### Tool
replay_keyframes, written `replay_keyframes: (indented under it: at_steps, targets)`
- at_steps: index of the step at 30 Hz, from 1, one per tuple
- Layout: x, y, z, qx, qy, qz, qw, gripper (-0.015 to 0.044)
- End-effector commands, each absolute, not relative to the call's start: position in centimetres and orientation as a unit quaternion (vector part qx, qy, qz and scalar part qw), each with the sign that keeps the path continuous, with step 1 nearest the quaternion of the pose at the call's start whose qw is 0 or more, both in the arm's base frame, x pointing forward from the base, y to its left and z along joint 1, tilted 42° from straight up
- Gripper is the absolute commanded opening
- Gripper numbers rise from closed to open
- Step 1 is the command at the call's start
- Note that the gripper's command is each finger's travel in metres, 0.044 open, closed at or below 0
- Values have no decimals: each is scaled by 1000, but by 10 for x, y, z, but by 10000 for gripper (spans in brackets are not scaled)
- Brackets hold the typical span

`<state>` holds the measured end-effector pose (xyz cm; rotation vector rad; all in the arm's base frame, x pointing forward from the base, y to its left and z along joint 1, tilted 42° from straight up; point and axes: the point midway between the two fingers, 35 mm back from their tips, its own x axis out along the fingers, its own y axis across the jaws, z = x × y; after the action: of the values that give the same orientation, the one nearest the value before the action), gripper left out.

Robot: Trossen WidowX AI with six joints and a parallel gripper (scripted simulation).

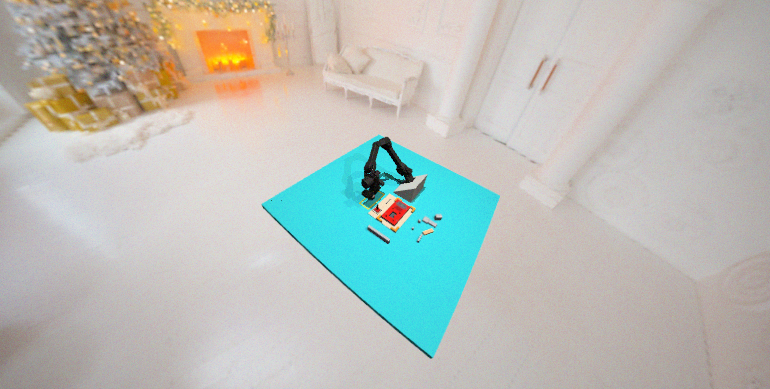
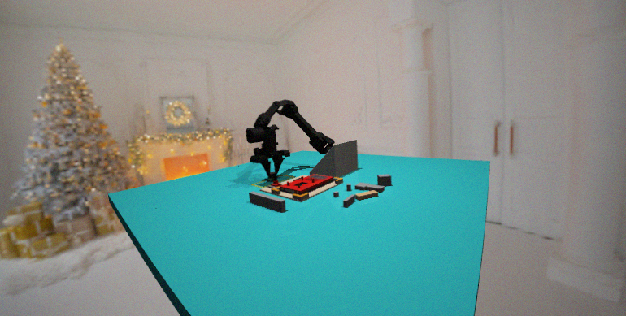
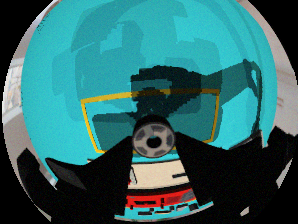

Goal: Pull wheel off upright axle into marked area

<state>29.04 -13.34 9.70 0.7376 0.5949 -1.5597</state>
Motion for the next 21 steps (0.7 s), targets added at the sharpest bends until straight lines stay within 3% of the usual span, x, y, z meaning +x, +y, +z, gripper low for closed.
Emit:
replay_keyframes:
  at_steps: [1,8,19,21]
  targets:
    - [286,-148,81,313,258,-679,612,0]
    - [286,-149,80,313,258,-679,612,0]
    - [287,-145,84,317,258,-678,611,289]
    - [288,-139,90,317,259,-678,611,300]
